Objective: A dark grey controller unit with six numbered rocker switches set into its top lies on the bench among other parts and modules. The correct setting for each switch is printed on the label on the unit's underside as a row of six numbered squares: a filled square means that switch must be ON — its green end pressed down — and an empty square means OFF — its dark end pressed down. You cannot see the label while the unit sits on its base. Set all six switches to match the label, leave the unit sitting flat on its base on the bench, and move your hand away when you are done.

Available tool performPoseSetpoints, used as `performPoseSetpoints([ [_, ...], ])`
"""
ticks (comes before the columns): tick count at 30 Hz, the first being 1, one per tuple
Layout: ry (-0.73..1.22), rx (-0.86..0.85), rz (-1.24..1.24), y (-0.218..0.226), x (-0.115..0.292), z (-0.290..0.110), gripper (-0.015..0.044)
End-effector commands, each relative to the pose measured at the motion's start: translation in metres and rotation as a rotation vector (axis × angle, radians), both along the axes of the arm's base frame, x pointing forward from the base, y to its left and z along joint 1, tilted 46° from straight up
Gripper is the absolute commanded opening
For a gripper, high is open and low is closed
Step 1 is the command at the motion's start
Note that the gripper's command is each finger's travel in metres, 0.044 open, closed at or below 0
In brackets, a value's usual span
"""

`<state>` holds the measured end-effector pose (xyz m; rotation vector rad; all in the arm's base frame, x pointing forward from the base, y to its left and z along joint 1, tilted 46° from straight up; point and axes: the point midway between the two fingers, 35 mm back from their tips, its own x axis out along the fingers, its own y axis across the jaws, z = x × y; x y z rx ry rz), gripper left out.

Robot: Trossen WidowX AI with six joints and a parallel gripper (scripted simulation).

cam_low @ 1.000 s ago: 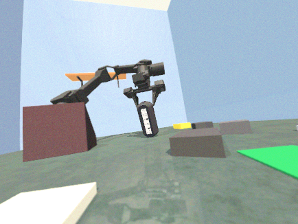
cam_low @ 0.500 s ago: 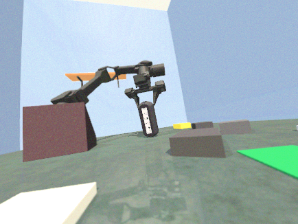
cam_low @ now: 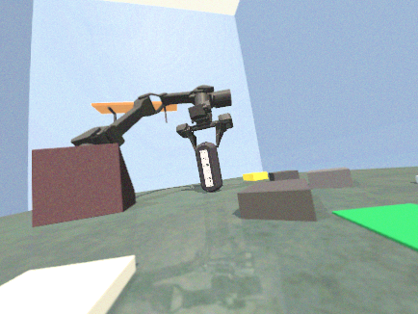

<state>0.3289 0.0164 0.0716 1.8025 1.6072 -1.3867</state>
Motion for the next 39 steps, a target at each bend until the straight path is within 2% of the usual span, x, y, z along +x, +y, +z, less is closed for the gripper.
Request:
performPoseSetpoints([
  [1,-0.009,0.021,0.001,0.007,0.003,0.004,0.0338],
  [39,-0.035,0.102,-0.029,0.027,0.015,0.02,0.0338],
])
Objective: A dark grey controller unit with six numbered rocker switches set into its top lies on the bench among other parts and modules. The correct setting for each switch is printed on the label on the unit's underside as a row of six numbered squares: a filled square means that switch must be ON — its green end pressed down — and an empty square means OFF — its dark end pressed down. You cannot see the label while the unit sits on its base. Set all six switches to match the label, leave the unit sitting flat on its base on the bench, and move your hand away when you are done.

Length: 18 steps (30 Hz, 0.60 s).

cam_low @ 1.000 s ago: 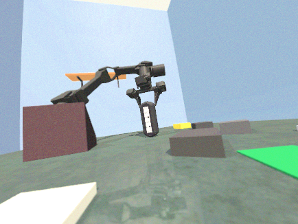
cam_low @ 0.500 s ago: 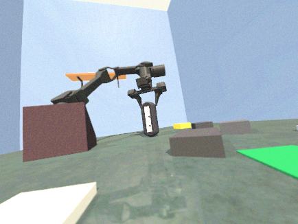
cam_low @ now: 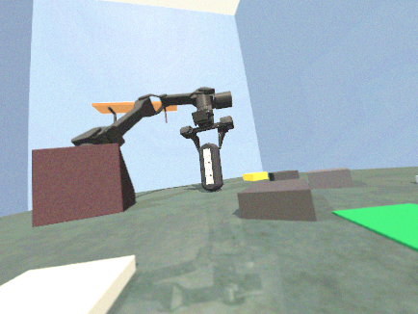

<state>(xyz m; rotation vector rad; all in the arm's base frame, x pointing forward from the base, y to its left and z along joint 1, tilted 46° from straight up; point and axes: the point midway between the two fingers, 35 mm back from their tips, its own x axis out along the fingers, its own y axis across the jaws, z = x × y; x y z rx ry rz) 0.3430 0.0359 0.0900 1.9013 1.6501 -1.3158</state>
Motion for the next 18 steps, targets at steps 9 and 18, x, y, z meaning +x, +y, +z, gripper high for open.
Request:
performPoseSetpoints([
  [9,-0.01,0.035,0.0,0.0128,0.0041,0.0053,0.0338],
  [18,-0.016,0.054,-0.007,0.0181,0.0069,0.0084,0.0338],
])
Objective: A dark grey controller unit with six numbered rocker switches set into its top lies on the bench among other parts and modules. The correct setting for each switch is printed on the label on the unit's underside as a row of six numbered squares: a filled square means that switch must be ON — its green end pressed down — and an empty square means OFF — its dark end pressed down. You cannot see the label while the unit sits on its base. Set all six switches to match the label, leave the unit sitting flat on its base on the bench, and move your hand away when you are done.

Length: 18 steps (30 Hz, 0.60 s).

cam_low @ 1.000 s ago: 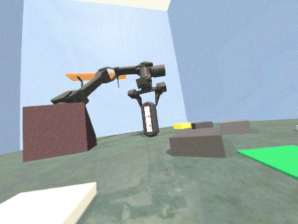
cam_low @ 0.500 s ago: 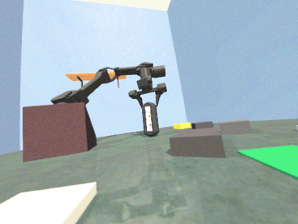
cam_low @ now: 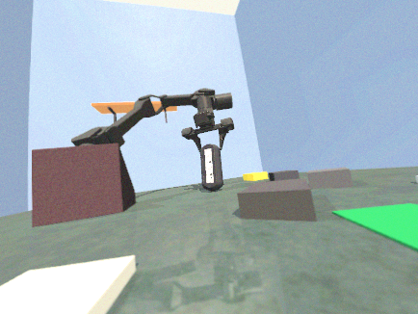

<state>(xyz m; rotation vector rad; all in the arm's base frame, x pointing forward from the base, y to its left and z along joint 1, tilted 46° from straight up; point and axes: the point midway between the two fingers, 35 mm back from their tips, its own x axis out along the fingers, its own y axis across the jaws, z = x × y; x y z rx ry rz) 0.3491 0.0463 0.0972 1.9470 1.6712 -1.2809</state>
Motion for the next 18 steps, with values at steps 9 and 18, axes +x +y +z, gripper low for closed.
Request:
performPoseSetpoints([
  [9,-0.009,0.032,0.002,0.013,0.004,0.004,0.0338],
  [18,-0.016,0.052,-0.005,0.019,0.006,0.007,0.0338],
])
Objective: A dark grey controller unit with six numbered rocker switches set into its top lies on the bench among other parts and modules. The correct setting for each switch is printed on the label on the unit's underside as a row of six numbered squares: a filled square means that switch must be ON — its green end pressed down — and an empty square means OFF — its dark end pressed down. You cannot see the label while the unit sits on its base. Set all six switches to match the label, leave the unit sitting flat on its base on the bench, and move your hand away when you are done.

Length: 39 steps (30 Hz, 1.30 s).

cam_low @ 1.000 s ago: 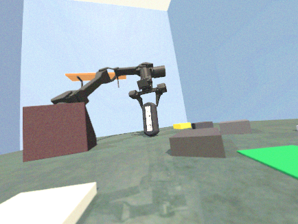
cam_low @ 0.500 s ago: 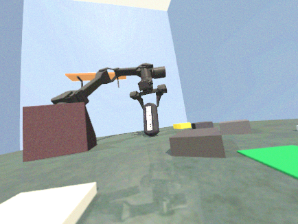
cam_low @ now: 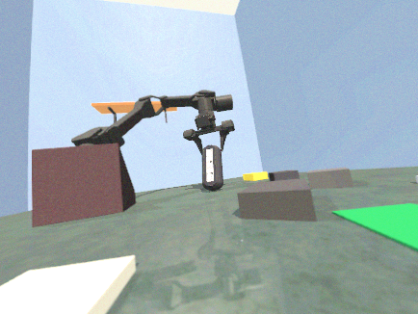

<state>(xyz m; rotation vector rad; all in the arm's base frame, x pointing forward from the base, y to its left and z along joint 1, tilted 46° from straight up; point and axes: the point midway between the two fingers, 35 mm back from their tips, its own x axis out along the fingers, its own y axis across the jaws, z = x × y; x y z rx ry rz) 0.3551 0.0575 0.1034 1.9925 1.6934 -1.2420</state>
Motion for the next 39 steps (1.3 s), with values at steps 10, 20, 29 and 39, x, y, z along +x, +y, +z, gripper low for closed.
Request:
performPoseSetpoints([
  [10,-0.007,0.03,0.003,0.014,0.003,0.003,0.0338],
  [20,-0.008,0.031,0.002,0.021,0.006,0.006,0.0338],
  [29,-0.008,0.032,0.002,0.027,0.009,0.008,0.0338],
  [39,-0.008,0.032,0.002,0.034,0.012,0.01,0.0338],
])
